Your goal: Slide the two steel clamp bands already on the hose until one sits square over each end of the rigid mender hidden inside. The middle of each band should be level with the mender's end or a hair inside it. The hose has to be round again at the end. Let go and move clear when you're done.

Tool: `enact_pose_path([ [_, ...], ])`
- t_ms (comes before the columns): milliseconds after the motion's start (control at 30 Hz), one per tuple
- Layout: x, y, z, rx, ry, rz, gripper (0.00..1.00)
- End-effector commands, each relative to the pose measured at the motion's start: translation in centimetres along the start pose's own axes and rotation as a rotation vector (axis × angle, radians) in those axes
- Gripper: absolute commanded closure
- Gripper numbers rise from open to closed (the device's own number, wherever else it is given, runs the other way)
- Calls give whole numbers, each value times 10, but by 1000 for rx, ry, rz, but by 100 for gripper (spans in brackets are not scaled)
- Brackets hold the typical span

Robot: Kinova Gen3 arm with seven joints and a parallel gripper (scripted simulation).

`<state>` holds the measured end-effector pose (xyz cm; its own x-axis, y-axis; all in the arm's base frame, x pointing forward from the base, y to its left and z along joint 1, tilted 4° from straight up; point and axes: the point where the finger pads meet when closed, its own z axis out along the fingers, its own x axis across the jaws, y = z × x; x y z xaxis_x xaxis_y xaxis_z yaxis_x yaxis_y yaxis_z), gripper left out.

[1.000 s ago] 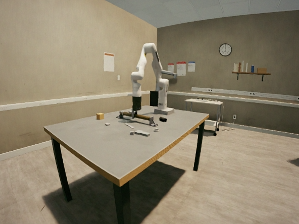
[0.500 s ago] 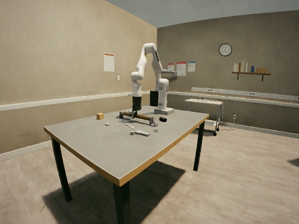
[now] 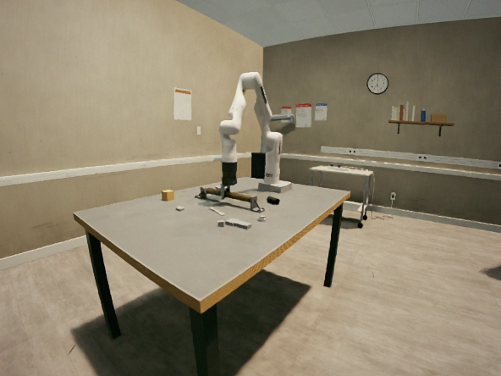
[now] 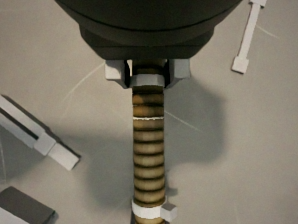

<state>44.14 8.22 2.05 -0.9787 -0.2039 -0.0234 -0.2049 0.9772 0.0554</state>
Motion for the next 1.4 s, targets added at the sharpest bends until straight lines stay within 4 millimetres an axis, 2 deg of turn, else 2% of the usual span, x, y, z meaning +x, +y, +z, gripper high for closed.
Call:
enact_pose_path([
  [0,-1,-2,-2,0,-3,8,25],
  [433,-2,-3,-2,0,-2,8,25],
  [467,-2,-3,-2,0,-2,8,0],
  [1367,-2,-3,-2,0,-2,8,0],
])
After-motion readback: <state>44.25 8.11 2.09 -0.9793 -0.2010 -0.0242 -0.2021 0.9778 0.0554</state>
